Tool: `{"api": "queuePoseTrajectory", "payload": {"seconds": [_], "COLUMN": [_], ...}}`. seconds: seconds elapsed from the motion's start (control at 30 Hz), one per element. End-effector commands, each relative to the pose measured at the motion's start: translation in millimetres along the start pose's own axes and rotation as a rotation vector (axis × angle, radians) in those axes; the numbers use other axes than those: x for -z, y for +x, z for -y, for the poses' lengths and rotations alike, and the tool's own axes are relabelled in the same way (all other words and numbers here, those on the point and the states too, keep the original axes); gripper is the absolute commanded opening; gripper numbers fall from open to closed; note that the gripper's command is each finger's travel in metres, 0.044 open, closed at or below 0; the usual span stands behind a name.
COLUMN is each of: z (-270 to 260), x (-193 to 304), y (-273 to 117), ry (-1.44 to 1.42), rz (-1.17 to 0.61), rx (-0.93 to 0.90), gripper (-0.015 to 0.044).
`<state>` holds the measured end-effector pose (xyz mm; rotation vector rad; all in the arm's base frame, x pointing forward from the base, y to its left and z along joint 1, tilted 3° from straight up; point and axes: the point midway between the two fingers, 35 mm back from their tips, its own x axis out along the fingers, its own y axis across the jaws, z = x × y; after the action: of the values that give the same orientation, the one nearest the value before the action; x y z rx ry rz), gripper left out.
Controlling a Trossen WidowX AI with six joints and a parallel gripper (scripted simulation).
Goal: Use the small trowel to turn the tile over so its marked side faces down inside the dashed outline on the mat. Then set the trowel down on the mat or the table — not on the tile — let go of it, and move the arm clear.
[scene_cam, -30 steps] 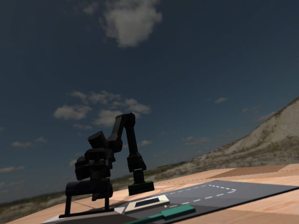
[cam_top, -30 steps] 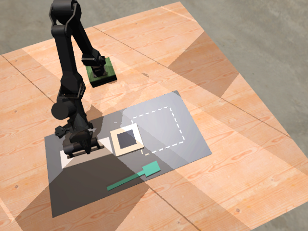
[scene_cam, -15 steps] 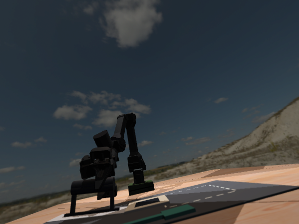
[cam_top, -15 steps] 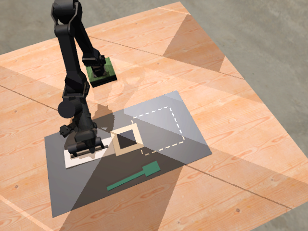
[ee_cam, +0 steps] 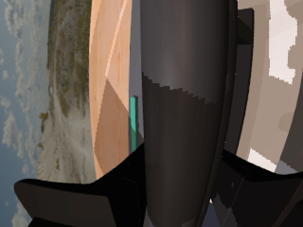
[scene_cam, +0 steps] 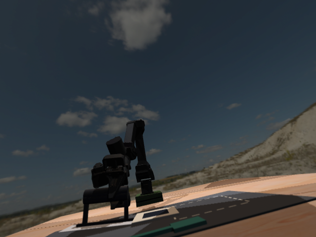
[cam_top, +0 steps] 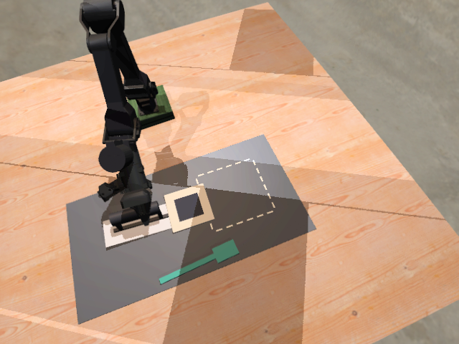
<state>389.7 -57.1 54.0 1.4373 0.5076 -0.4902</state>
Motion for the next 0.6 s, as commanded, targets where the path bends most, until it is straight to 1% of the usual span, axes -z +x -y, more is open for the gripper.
{"api": "queuePoseTrajectory", "payload": {"seconds": [0.0, 0.27, 0.57], "z": [-0.5, -1.1, -15.6], "x": [10.8, 17.4, 12.9], "y": [-1.3, -2.5, -14.5], "ry": [-0.002, 0.002, 0.078], "rz": [-0.009, -0.012, -0.076], "rx": [-0.003, -0.004, -0.004], "gripper": [0.0, 0.0, 0.0]}}
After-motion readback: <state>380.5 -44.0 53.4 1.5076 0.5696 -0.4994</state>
